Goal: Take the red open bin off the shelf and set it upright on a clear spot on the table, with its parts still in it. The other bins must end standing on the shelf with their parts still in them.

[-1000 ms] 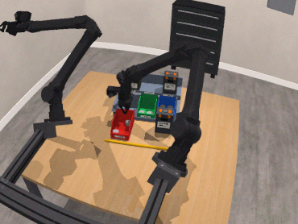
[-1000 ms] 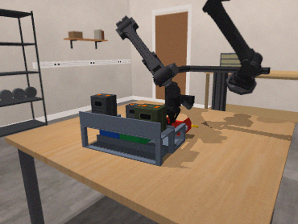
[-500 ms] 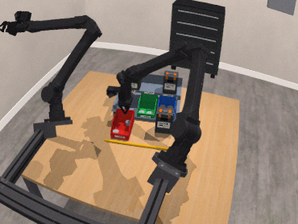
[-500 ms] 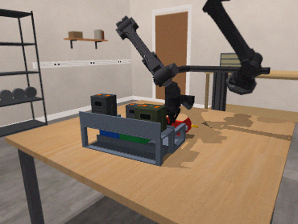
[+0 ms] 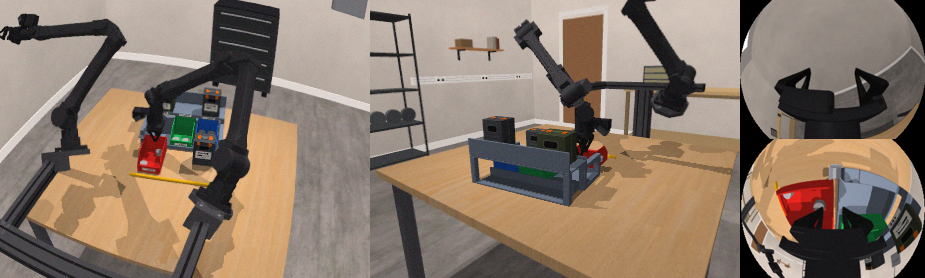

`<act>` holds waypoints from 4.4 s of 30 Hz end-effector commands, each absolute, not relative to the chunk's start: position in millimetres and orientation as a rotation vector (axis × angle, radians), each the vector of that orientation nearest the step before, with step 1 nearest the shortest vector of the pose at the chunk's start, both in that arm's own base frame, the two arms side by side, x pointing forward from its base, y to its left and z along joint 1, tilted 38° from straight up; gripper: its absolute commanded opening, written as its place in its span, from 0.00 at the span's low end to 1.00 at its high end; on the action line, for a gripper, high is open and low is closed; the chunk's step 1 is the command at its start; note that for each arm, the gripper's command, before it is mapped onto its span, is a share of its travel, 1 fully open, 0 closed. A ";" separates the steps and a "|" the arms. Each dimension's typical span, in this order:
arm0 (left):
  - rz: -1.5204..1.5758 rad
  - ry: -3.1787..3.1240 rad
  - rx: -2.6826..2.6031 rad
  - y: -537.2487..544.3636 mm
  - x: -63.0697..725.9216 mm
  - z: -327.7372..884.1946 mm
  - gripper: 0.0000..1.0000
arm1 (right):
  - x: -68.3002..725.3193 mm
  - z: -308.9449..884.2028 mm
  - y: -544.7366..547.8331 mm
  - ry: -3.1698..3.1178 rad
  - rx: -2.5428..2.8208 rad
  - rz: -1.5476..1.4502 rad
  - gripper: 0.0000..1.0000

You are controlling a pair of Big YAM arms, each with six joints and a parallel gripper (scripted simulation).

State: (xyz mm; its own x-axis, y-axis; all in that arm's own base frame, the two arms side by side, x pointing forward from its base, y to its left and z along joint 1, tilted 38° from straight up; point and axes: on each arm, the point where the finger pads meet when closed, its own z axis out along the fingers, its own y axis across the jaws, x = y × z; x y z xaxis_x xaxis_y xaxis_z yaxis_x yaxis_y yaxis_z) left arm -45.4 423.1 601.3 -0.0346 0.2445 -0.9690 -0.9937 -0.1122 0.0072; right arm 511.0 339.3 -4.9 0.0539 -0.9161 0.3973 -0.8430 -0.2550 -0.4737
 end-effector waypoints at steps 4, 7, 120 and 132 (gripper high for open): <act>1.435 0.938 -1.057 409.0 -48.4 638.8 1.00 | 523.7 6.7 348.6 1.845 -2.147 -0.978 0.43; 1.435 0.938 -1.057 409.0 -48.4 638.8 1.00 | 522.4 9.3 350.0 1.842 -2.148 -0.977 0.43; 1.435 0.938 -1.057 409.0 -48.4 638.8 1.00 | 469.8 92.9 388.2 1.803 -2.142 -0.963 0.00; 1.435 0.938 -1.057 409.0 -48.4 638.8 1.00 | 467.3 88.9 385.5 1.805 -2.153 -0.966 0.00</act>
State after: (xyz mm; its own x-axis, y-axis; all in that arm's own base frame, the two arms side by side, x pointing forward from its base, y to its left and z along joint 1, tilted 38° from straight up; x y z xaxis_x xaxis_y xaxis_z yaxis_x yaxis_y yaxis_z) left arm -45.4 423.1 601.3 -0.0346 0.2445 -0.9690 -0.9937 -0.1122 0.0072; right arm 469.2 364.8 59.1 0.0524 -0.9170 0.3954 -0.8418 -0.2535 -0.4765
